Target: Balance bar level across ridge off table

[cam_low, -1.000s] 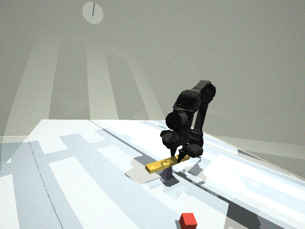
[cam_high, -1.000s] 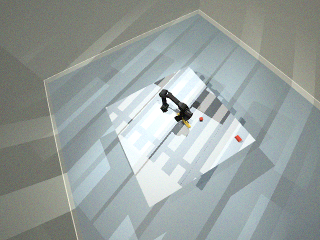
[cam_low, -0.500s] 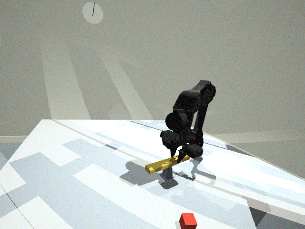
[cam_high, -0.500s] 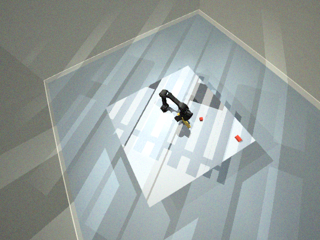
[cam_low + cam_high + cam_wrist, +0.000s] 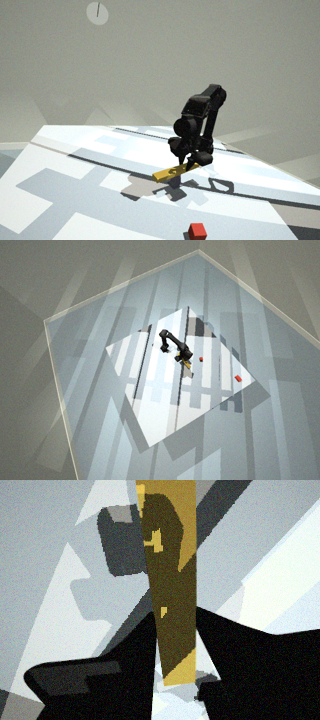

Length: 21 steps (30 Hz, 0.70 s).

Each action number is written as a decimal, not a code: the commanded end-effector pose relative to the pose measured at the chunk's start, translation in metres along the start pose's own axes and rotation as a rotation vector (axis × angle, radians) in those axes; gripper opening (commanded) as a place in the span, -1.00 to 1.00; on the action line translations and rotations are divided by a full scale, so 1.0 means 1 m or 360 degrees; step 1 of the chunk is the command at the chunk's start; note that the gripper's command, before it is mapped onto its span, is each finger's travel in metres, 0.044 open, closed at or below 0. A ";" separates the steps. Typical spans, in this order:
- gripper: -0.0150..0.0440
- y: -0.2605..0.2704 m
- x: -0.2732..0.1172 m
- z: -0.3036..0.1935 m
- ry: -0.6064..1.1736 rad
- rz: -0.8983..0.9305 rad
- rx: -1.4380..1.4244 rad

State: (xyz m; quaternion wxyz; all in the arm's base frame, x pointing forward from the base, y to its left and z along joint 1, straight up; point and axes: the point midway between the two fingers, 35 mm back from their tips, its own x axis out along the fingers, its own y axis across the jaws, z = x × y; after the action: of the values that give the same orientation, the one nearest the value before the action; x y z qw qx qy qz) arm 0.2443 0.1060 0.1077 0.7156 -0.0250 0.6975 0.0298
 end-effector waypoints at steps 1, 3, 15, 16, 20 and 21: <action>-0.49 0.001 0.001 0.000 0.0000 0.0005 0.0009; -0.49 0.001 0.001 0.000 0.0000 0.0005 0.0009; -0.49 0.001 0.002 0.000 0.0000 0.0005 0.0009; -0.49 0.001 0.002 0.000 0.0000 0.0005 0.0009; -0.49 0.001 0.002 0.000 0.0000 0.0005 0.0009; -0.49 0.001 0.002 0.000 0.0000 0.0005 0.0009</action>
State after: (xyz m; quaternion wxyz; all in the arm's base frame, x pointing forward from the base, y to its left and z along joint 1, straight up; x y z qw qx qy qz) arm 0.2444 0.1060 0.1059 0.7156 -0.0250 0.6974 0.0298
